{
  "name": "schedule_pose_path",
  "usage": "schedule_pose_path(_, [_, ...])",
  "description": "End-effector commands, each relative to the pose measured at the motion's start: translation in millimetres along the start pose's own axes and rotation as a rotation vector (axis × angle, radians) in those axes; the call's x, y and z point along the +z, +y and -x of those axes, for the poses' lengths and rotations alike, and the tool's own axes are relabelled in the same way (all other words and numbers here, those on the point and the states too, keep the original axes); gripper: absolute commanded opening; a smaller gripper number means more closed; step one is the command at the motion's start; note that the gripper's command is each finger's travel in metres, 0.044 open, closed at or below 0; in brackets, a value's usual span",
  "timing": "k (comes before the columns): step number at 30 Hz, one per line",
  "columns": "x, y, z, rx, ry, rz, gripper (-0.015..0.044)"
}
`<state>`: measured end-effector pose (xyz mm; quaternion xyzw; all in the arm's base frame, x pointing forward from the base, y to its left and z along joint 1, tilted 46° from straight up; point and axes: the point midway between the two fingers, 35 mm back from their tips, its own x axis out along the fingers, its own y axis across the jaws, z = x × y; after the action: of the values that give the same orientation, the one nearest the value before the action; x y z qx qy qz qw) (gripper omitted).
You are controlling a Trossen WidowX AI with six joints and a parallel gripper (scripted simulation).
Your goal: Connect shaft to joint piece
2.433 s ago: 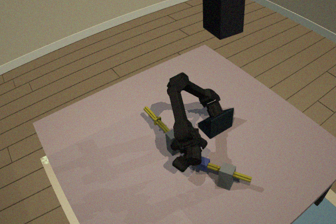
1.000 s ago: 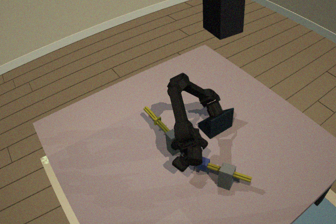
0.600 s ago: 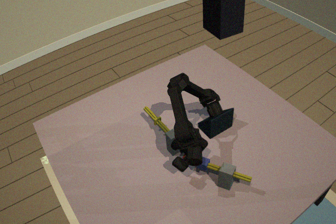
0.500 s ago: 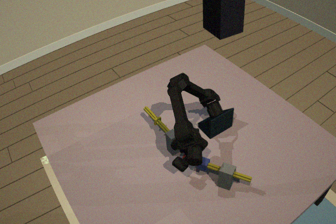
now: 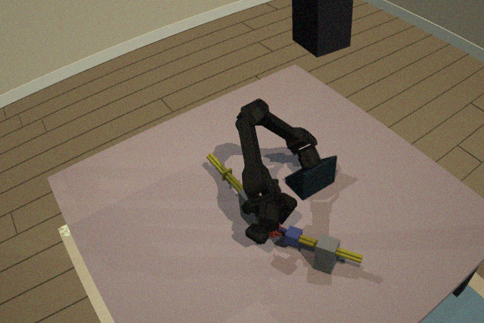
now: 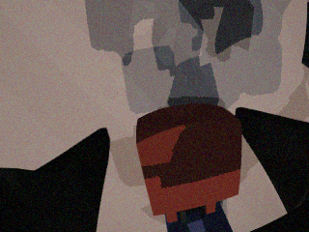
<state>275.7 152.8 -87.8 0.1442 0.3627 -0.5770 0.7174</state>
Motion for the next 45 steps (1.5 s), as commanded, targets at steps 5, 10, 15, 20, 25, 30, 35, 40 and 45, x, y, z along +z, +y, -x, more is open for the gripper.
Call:
schedule_pose_path(5, [4.5,-0.4,16.4,0.018,0.265,0.023,0.0440])
schedule_pose_path(10, [5.2,-0.4,17.5,0.022,0.287,0.026,0.0440])
schedule_pose_path(15, [5.2,-0.4,17.5,0.022,0.287,0.026,0.0440])
schedule_pose_path(20, [5.1,3.7,26.7,0.035,0.273,0.068,0.0440])
schedule_pose_path(25, [3.8,7.6,53.7,0.062,0.245,0.237,0.0440])
schedule_pose_path(30, [2.9,8.4,80.3,0.082,0.216,0.406,0.0440])
schedule_pose_path(35, [2.6,6.4,107.0,0.098,0.183,0.574,0.0440])
schedule_pose_path(40, [2.9,1.7,133.5,0.112,0.149,0.742,0.0440])
schedule_pose_path(45, [3.7,-4.4,155.9,0.120,0.117,0.886,0.0440])
